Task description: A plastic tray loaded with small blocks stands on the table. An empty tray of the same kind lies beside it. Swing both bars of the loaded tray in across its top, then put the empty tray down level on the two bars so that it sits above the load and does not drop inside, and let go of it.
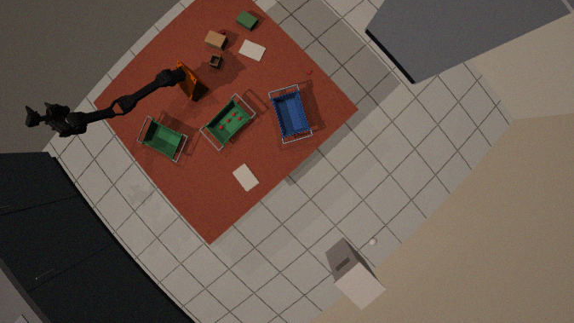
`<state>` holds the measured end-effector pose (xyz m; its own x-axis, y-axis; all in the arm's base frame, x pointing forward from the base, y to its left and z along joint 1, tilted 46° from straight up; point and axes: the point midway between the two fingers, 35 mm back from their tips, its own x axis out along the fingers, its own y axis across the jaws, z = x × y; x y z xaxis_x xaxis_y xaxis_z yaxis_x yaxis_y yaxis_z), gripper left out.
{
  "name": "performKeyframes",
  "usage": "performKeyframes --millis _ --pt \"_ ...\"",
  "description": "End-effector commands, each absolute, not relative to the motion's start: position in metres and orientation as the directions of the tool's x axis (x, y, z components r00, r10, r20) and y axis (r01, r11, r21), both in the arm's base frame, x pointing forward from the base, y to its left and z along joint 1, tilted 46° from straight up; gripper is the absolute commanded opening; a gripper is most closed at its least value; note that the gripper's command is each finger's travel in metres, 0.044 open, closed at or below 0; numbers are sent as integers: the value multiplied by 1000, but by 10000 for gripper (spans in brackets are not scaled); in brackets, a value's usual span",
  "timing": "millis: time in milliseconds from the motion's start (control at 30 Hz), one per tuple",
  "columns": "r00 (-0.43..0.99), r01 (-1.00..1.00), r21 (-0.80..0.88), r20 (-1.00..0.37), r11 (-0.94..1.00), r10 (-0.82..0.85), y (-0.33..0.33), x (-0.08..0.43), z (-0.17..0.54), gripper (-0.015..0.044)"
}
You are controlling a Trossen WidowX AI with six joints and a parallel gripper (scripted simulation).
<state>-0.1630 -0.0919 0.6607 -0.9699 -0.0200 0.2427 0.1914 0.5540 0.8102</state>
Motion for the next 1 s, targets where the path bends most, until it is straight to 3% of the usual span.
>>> performKeyframes --millis 0,233,367,567,767,967 --pt "-970 191 810 243 554 -20 -92 -163 661 374" --pt "-969 194 801 247 566 -18 -90 -163 662 190" --pt "-942 231 581 333 780 30 -52 -156 680 85" --pt "-853 245 101 495 964 165 24 -129 707 82" --pt "-724 201 -237 617 950 307 89 -87 720 82" --pt "-549 -27 -549 707 835 447 148 -33 725 82"
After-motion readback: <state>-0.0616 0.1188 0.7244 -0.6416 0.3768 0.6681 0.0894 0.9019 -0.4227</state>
